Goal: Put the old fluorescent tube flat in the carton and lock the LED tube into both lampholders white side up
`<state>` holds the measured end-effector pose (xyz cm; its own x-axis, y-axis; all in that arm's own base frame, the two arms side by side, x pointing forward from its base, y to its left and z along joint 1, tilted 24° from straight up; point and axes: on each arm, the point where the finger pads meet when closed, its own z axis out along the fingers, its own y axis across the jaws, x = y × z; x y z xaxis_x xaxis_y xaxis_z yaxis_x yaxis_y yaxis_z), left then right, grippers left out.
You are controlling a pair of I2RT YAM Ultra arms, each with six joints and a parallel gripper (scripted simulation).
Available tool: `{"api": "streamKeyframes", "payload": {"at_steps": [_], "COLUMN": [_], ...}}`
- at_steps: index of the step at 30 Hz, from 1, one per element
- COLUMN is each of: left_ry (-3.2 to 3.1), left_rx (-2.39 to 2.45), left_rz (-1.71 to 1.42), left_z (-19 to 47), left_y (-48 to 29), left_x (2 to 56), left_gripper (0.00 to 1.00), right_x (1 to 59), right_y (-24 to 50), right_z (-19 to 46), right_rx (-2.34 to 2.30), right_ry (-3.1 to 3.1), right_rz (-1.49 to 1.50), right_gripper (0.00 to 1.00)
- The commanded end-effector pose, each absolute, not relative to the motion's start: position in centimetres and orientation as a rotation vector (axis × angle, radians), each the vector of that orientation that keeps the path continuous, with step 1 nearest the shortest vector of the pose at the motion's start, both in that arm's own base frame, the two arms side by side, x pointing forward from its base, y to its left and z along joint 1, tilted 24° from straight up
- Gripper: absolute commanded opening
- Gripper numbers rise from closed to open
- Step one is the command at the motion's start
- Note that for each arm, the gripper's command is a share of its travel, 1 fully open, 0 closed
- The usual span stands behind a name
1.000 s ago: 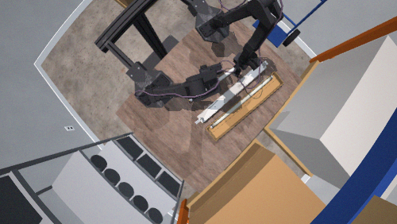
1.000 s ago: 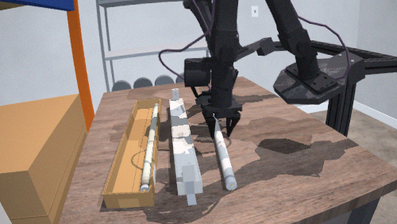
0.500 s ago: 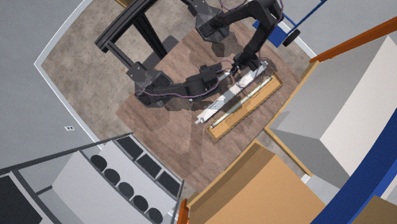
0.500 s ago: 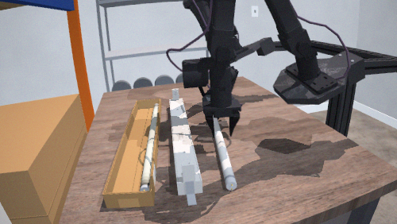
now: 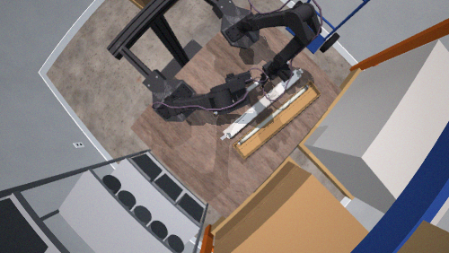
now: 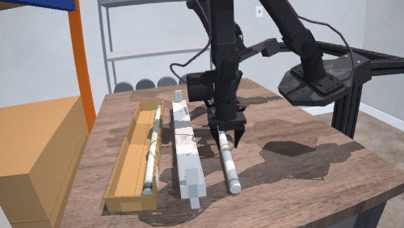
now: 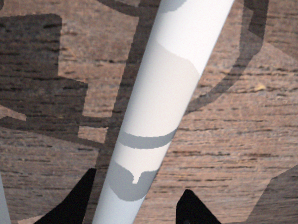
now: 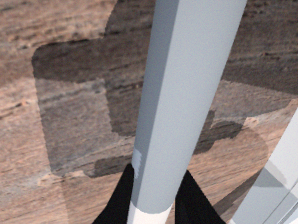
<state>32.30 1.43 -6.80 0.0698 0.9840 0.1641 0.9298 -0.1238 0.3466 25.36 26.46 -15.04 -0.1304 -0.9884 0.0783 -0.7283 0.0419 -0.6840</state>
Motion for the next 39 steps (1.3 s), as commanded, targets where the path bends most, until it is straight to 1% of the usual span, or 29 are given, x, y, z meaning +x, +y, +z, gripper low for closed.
{"api": "streamKeyframes", "payload": {"at_steps": [1,3,8,9,13,19,20,36,37,39], "left_ry": [1.947,1.933,1.944,1.957,1.943,1.96,1.982,1.981,1.981,1.981], "left_rx": [2.165,2.122,2.134,2.185,2.156,2.16,2.179,2.184,2.184,2.184], "left_rz": [0.549,0.593,0.572,0.515,0.554,0.538,0.507,0.505,0.505,0.505], "left_z": [-6.8,-7.0,-8.6,-9.3,-7.6,-8.5,-9.2,-9.2,-9.2,-9.2], "left_y": [1.2,1.6,1.7,1.0,1.3,1.4,1.6,1.6,1.6,1.6], "left_x": [33.5,34.9,34.6,32.4,34.2,33.3,32.3,32.2,32.2,32.2], "left_gripper": [0.49,0.49,0.49,0.49,0.49,0.49,0.11,0.11,0.11,0.11], "right_x": [25.7,25.7,25.7,25.7,25.7,25.7,25.7,25.7,25.7,25.7], "right_y": [28.8,28.8,28.8,28.8,28.8,28.8,28.8,28.8,28.8,28.8], "right_z": [-13.3,-13.3,-13.3,-13.3,-13.3,-13.3,-13.3,-13.3,-13.3,-13.3], "right_rx": [-1.689,-1.689,-1.689,-1.689,-1.689,-1.689,-1.689,-1.687,-1.687,-1.687], "right_ry": [1.865,1.865,1.865,1.865,1.865,1.865,1.865,1.866,1.866,1.866], "right_rz": [-0.791,-0.791,-0.791,-0.791,-0.791,-0.791,-0.791,-0.79,-0.79,-0.79], "right_gripper": [0.11,0.11,0.11,0.11,0.11,0.11,0.11,0.11,0.49,0.49]}}
